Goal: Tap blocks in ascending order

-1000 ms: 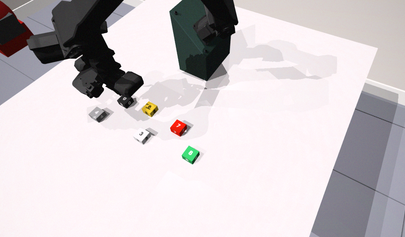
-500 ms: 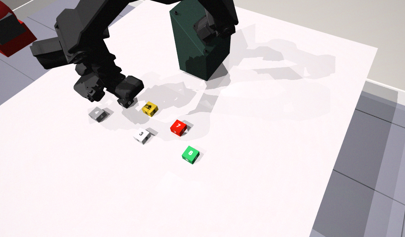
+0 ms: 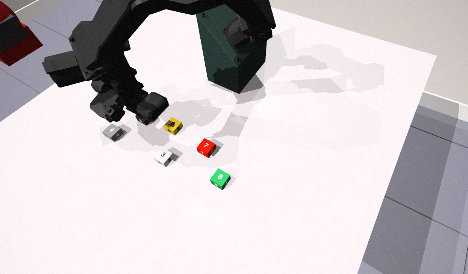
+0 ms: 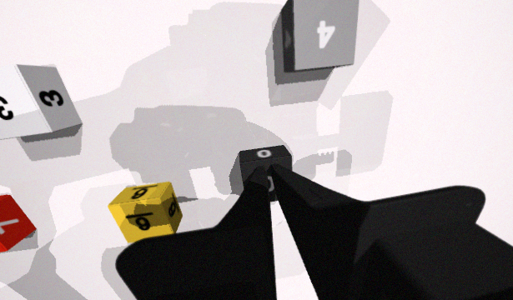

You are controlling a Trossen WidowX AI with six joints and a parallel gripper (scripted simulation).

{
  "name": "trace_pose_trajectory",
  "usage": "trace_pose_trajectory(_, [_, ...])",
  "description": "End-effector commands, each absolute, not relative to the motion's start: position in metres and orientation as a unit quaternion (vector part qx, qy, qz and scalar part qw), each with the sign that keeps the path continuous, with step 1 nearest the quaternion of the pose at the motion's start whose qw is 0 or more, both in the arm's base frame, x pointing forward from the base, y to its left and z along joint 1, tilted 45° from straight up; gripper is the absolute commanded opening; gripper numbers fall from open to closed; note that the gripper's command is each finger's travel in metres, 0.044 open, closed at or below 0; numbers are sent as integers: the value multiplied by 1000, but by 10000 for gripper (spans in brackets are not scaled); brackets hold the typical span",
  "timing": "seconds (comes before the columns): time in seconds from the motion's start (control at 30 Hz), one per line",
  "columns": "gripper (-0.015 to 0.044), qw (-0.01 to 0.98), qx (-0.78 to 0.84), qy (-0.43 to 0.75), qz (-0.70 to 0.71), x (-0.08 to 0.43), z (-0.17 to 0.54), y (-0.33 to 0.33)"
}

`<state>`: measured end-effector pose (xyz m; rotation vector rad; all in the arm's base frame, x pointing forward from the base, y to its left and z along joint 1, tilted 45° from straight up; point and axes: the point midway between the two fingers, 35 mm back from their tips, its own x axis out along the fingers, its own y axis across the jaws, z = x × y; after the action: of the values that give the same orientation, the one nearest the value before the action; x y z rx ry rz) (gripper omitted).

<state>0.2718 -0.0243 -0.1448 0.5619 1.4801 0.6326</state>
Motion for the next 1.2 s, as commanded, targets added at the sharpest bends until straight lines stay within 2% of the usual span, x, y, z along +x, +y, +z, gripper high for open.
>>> trace_pose_trajectory(0.0, [20,658,249,654,279,272,-142,-27])
trace_pose_trajectory(0.23, [20,654,253,656,279,270,-123,-45])
trace_pose_trajectory(0.4, [20,654,252,657,277,271,-70,-98])
trace_pose_trajectory(0.6, [20,654,252,657,277,271,-67,-100])
trace_pose_trajectory(0.7, [20,655,251,658,274,289,-49,-84])
trace_pose_trajectory(0.9, [20,654,254,656,279,332,21,-8])
trace_pose_trajectory(1.17, [20,653,255,656,280,334,23,0])
